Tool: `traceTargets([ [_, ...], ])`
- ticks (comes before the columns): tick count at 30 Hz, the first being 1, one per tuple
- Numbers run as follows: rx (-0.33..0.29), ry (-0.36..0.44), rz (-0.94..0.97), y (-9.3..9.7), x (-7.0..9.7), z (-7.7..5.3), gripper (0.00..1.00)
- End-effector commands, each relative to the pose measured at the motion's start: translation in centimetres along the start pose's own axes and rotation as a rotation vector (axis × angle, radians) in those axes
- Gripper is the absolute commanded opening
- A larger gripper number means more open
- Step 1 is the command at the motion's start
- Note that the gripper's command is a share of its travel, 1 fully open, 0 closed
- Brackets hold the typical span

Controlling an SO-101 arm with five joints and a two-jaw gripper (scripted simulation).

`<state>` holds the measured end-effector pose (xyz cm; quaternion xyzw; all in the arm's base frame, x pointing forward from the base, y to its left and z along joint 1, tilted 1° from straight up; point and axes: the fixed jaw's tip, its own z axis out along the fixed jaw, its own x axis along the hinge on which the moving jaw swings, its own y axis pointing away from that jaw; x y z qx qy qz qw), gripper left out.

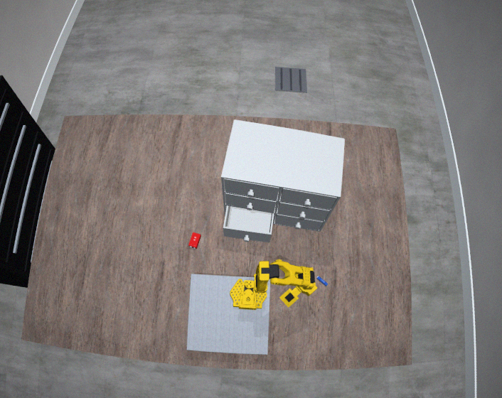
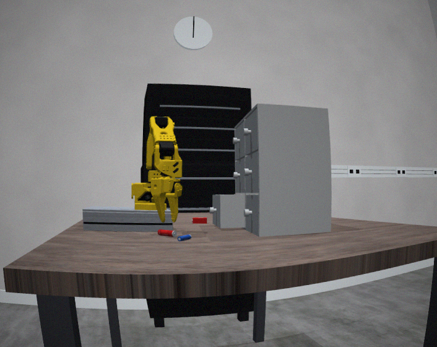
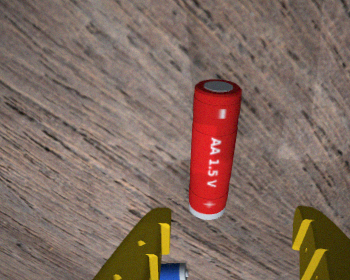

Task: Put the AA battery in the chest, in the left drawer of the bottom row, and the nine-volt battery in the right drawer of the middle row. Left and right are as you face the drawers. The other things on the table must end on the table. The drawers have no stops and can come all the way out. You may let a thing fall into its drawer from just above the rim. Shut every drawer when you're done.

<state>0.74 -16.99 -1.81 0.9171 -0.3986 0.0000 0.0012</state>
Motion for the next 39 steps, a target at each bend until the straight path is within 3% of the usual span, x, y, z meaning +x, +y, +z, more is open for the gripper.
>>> traceTargets([
  [1,0.011,-0.012,0.003,-0.1,-0.2,1.0,0.21],
  [3,0.011,-0.012,0.003,-0.1,-0.1,1.6,0.21],
  [16,0.011,-0.012,0.003,-0.1,-0.1,1.6,0.21],
  [20,0.011,-0.012,0.003,-0.1,-0.1,3.0,0.21],
  [39,0.011,-0.012,0.003,-0.2,-0.2,3.1,0.21],
])
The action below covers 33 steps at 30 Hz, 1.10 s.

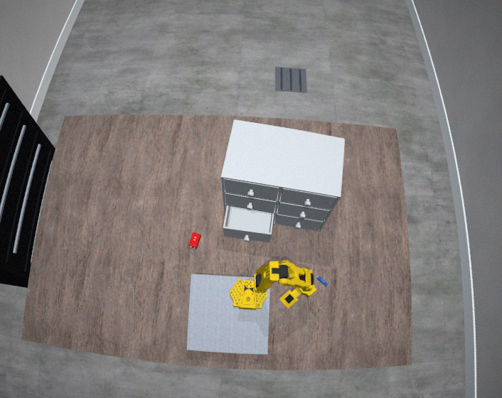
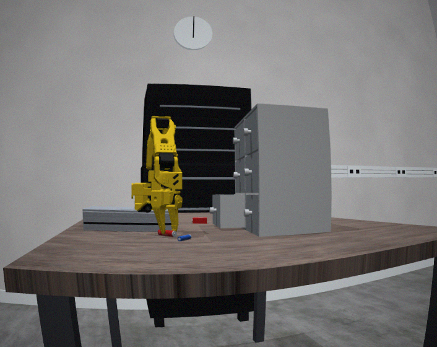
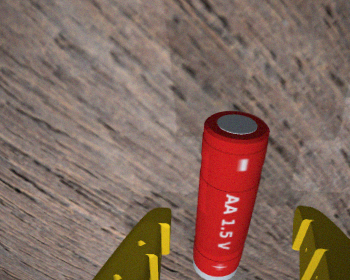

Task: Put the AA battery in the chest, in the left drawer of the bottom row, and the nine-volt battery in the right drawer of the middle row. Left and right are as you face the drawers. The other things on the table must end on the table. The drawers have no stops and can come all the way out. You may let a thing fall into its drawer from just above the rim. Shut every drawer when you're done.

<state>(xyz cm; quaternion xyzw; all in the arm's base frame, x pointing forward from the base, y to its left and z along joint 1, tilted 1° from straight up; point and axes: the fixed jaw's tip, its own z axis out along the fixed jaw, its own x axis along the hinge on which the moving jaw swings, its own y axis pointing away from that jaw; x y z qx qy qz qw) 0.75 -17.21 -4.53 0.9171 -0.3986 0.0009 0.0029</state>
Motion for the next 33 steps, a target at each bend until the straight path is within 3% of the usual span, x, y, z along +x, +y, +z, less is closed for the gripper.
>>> traceTargets([
  [1,0.013,-0.015,0.003,-0.35,-0.36,0.39,0.21],
  [33,0.013,-0.015,0.003,-0.54,-0.57,0.64,0.21],
])
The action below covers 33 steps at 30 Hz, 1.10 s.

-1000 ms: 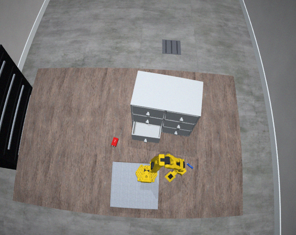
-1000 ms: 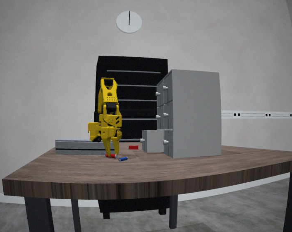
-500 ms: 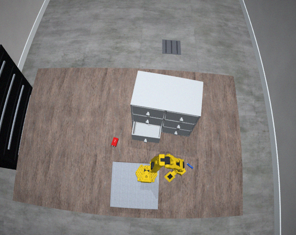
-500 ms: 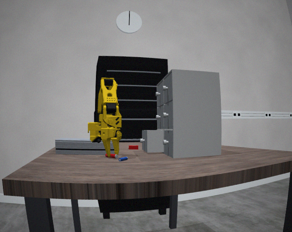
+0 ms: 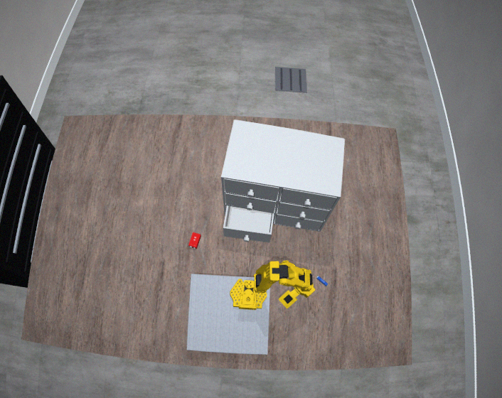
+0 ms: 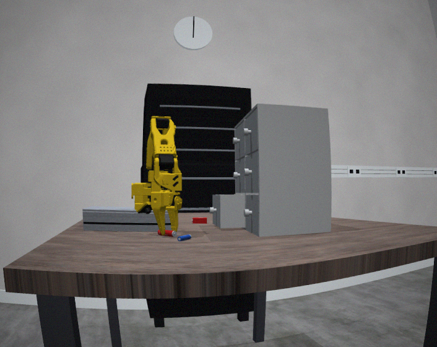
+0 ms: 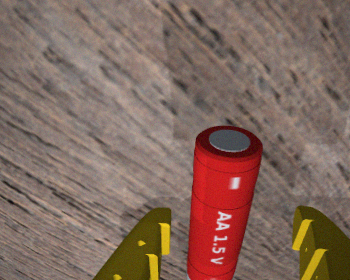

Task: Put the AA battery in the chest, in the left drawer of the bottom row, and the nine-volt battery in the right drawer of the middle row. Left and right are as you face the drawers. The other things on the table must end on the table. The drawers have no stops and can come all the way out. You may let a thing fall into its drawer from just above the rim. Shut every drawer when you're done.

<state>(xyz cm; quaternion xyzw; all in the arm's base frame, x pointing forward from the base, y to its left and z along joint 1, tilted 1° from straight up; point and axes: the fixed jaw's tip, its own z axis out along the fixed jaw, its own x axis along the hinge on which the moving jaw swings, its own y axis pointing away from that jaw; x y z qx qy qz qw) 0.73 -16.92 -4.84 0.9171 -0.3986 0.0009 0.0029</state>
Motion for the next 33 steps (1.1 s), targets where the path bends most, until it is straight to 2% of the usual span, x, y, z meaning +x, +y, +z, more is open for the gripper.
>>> traceTargets([
  [1,0.013,-0.015,0.003,-0.37,-0.35,0.34,0.21],
  [33,0.013,-0.015,0.003,-0.48,-0.46,0.39,0.2],
])
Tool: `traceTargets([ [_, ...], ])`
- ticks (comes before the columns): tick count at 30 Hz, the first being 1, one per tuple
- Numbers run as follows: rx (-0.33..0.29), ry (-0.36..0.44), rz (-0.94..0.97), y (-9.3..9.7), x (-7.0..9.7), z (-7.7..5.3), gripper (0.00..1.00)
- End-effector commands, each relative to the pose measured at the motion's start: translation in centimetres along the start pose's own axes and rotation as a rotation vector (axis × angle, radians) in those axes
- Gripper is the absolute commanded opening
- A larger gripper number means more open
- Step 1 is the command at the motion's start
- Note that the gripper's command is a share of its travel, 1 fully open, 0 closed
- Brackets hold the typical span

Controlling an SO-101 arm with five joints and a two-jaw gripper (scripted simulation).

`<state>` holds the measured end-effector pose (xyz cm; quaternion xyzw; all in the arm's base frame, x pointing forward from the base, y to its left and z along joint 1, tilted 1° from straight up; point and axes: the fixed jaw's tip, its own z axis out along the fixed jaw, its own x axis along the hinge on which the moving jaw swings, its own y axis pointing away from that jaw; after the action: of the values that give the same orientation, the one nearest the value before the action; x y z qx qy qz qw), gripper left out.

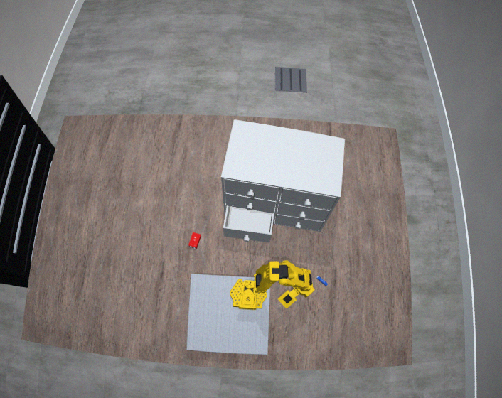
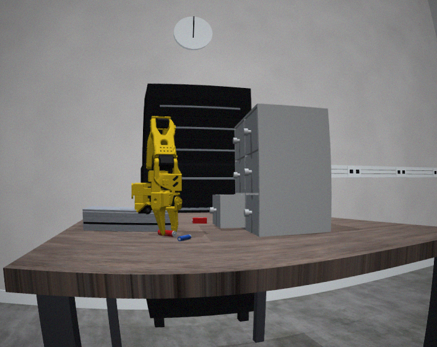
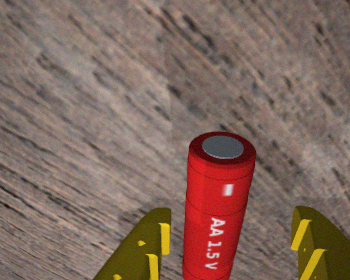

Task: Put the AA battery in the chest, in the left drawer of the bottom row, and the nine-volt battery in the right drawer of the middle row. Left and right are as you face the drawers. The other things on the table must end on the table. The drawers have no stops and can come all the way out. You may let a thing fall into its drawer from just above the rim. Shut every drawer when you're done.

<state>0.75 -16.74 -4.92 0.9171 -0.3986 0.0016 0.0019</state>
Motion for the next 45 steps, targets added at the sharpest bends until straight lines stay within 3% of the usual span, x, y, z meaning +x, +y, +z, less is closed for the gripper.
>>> traceTargets([
  [1,0.011,-0.015,0.003,-0.34,-0.35,0.31,0.19],
  [45,0.011,-0.015,0.003,-0.34,-0.35,0.31,0.0],
])
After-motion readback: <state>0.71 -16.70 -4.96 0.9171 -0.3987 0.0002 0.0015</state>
